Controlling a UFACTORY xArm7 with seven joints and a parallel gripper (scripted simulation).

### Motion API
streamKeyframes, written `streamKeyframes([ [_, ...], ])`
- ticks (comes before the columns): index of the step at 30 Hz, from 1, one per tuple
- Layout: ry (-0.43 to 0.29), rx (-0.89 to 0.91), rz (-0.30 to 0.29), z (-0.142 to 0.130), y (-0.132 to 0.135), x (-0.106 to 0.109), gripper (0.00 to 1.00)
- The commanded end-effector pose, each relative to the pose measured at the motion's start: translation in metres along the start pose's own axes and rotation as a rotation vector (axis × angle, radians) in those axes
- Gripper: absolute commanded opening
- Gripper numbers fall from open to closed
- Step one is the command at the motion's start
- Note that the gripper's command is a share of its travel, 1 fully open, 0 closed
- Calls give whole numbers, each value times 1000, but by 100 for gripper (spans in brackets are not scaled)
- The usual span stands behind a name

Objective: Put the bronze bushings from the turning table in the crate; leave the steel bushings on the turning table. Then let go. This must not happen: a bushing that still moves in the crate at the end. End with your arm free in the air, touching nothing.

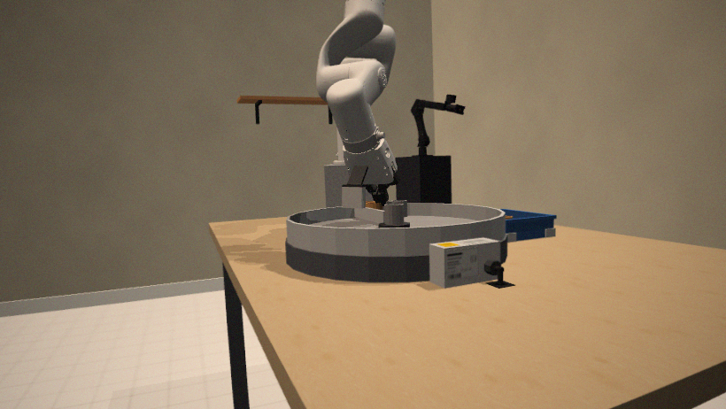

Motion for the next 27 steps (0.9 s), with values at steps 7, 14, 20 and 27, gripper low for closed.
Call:
streamKeyframes([
  [7, 3, 0, 2, -10, 3, 15, 0],
  [14, 3, 0, 2, -25, 6, 32, 0],
  [20, 3, 0, 2, -41, 10, 52, 0],
  [27, 3, 0, 2, -47, 12, 59, 0],
])
Point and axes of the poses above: the point where the finger pads meet when closed, its own x axis back along the fingers, its own y axis across the jaws, z = x × y, the point moved 10 cm from there along x, back along the fingers, and after that the axes turned 14 degrees about -x, right-handed, at the moved point
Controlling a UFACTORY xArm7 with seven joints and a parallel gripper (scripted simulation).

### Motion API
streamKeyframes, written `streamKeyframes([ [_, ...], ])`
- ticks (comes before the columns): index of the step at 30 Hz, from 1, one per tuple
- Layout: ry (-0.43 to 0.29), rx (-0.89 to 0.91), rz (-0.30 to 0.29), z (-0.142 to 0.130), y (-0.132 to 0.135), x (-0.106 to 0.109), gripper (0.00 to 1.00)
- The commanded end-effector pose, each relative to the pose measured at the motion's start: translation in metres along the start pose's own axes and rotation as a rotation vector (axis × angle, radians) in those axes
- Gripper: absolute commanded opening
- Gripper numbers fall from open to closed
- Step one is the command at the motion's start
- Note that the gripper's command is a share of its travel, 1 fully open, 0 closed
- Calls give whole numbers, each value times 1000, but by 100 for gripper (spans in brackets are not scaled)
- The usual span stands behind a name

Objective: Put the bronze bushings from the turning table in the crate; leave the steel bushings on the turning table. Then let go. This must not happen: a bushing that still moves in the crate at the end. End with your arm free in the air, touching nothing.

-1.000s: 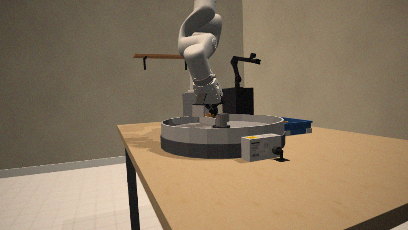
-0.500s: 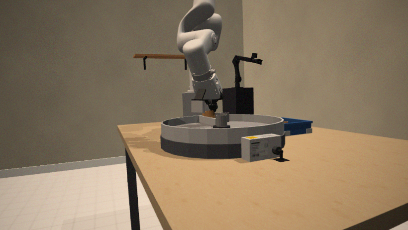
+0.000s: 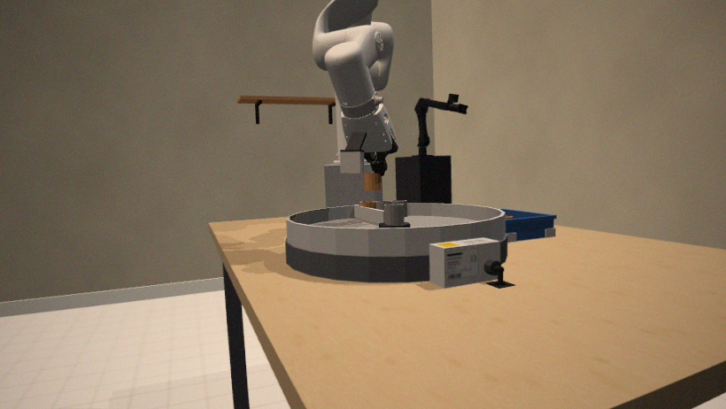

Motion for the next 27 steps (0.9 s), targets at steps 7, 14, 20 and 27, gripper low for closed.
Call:
streamKeyframes([
  [7, 2, 1, 1, -5, 1, 7, 0],
  [14, 2, 1, 1, -5, 1, 6, 0],
  [20, 2, 1, 1, -8, -3, 4, 0],
  [27, 2, 1, 1, -32, -26, -10, 0],
])
Point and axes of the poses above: the point where the finger pads meet when closed, its own x axis back along the fingers, its own y axis across the jaws, z = x × y, the point moved 10 cm from there along x, back along the fingers, and after that the axes turned 14 degrees about -x, right-handed, at the moved point
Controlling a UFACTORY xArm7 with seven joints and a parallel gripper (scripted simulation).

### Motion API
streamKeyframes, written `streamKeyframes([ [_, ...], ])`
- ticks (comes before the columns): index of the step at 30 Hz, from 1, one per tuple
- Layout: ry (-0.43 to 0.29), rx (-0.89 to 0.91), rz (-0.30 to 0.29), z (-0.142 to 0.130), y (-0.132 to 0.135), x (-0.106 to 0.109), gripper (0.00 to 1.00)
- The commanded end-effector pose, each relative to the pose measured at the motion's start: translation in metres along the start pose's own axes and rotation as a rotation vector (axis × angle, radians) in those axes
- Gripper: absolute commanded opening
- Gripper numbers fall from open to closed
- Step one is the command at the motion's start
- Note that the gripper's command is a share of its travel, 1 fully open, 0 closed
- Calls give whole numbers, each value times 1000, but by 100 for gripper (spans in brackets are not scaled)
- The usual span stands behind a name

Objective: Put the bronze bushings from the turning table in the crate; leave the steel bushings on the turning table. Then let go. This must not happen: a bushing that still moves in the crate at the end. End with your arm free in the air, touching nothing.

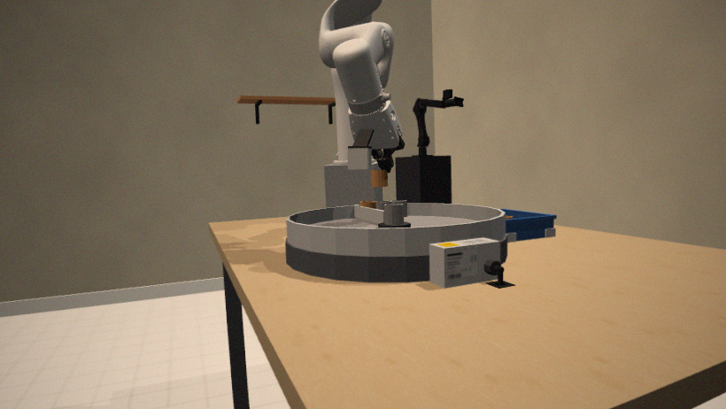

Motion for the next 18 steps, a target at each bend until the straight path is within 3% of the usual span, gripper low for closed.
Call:
streamKeyframes([
  [1, 3, 2, 2, -23, -22, -12, 0],
  [18, 3, 2, 2, -100, -98, -60, 0],
])
Point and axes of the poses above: the point where the finger pads meet when closed, its own x axis back along the fingers, its own y axis across the jaws, z = x × y, the point moved 10 cm from there along x, back along the fingers, and after that the axes turned 14 degrees about -x, right-handed, at the moved point
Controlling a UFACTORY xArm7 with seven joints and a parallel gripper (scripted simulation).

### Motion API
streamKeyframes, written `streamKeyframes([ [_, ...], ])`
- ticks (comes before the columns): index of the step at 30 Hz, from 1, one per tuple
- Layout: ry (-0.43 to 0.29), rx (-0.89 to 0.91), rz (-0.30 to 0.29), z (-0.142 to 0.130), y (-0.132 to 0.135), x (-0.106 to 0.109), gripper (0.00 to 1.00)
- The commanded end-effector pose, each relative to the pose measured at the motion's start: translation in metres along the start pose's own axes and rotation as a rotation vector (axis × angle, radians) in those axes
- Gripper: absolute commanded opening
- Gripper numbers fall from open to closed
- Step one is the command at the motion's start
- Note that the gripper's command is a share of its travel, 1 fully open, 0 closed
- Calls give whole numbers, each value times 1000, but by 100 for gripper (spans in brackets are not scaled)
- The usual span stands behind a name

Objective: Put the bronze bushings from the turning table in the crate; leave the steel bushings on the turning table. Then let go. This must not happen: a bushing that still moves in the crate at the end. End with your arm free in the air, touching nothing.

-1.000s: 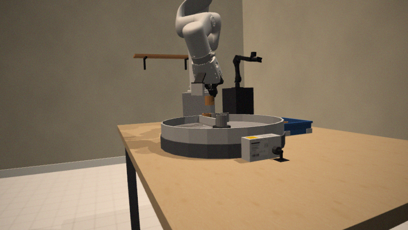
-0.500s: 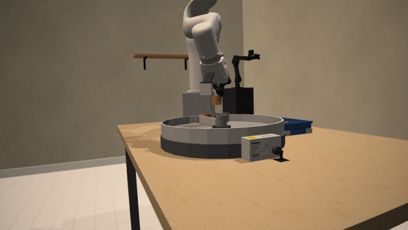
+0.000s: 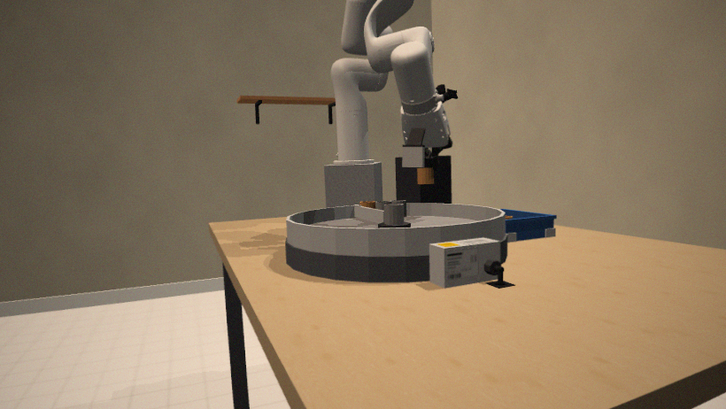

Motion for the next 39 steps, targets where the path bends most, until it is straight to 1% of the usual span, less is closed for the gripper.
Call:
streamKeyframes([
  [1, 5, 0, 4, -27, -29, -15, 0],
  [4, 5, 0, 4, -41, -43, -24, 0],
  [6, 5, 0, 4, -41, -43, -24, 0],
  [9, 5, 0, 4, -62, -64, -37, 0],
  [17, 5, 0, 4, -97, -98, -59, 0],
  [21, 5, 0, 4, -110, -111, -67, 0],
  [28, 5, 0, 4, -116, -116, -71, 0],
  [39, 5, 0, 4, -116, -116, -71, 0],
])
Point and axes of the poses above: the point where the finger pads meet when closed, its own x axis back along the fingers, its own y axis across the jaws, z = x × y, the point moved 10 cm from there along x, back along the fingers, and after that the axes turned 14 degrees about -x, right-handed, at the moved point
